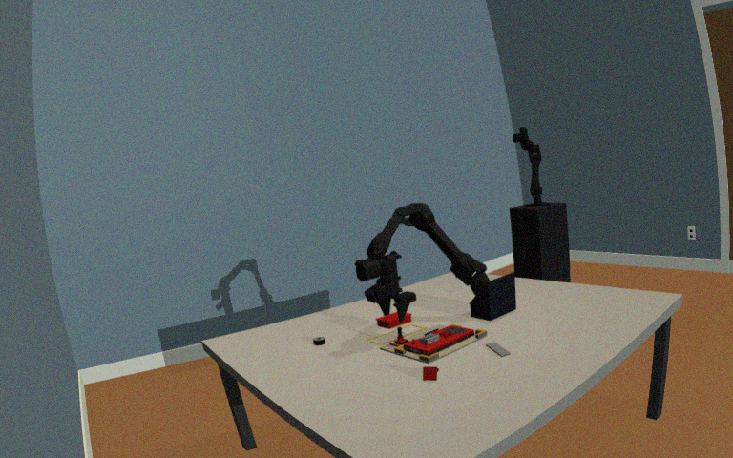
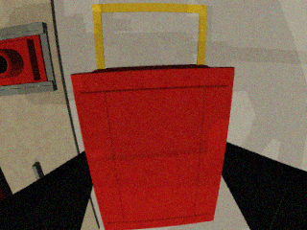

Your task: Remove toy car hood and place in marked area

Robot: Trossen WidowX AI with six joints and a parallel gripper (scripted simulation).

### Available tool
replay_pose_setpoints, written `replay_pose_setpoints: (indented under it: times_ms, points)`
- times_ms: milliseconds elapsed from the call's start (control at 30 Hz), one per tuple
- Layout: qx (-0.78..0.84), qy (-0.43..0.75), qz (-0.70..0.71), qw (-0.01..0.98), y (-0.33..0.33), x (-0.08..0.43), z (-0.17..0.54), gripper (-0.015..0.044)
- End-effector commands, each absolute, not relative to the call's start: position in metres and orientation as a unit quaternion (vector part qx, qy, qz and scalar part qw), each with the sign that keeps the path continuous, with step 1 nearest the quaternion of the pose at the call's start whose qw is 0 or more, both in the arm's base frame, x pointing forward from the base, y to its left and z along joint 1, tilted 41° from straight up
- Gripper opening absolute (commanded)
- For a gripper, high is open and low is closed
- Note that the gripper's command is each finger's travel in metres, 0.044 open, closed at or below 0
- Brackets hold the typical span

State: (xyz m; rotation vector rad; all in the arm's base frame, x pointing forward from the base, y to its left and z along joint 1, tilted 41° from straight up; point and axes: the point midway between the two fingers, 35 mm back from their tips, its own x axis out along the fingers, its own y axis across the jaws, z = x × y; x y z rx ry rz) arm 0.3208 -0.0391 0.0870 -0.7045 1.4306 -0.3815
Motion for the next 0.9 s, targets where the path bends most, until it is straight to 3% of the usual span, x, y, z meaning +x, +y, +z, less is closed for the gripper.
replay_pose_setpoints:
  times_ms: [0, 867]
  points:
    - [-0.316, 0.640, -0.170, 0.680, -0.043, 0.320, 0.084, 0.0000]
    - [-0.317, 0.639, -0.171, 0.679, -0.055, 0.320, 0.071, 0.0000]
